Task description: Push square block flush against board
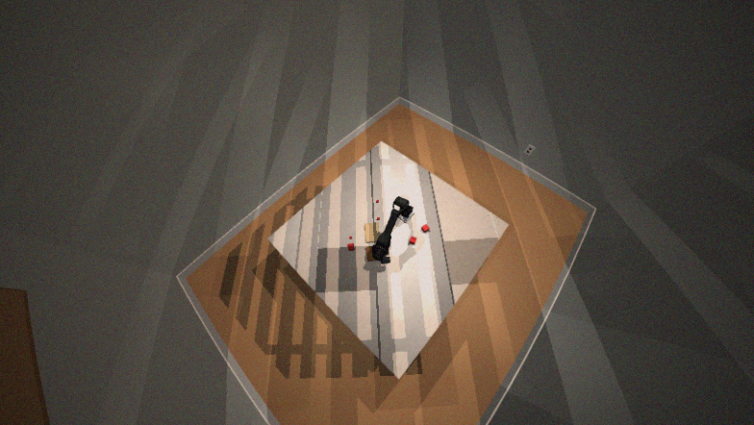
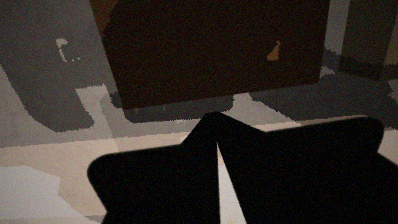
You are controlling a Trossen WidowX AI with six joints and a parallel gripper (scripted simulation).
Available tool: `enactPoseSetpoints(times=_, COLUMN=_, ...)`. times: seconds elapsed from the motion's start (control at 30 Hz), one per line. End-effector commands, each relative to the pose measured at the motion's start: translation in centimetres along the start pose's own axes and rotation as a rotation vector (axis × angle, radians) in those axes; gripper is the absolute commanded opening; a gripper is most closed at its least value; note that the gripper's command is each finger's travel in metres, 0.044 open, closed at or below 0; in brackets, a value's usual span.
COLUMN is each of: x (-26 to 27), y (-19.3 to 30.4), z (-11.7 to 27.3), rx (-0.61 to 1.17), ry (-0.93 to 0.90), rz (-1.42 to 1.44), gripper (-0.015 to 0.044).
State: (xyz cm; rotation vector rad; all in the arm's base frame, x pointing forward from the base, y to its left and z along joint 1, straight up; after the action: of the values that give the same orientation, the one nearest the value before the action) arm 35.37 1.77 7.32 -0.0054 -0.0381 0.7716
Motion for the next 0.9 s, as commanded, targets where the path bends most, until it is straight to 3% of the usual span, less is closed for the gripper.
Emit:
enactPoseSetpoints(times=0.0, x=-0.1, y=0.7, z=-0.1, rx=0.001, ry=0.005, rz=-0.003, gripper=0.0)
enactPoseSetpoints(times=0.63, x=0.2, y=3.7, z=-0.2, rx=0.003, ry=0.005, rz=-0.003, gripper=0.0)
enactPoseSetpoints(times=0.8, x=0.4, y=3.2, z=5.0, rx=0.003, ry=0.004, rz=-0.002, gripper=0.0)
enactPoseSetpoints(times=0.87, x=0.4, y=3.2, z=5.3, rx=0.003, ry=0.005, rz=-0.003, gripper=0.0)
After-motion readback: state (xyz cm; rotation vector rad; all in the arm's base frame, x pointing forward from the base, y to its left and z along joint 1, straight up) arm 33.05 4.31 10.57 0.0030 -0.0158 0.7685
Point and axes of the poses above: the point midway between the two fingers, 35 mm back from their tips, its own z axis back along the fingers, its own x axis across the jaws, y = z × x, the point moved 4 cm from there along z, back along the fingers, and after that the axes turned 7 degrees about z, right-handed, at the moved point
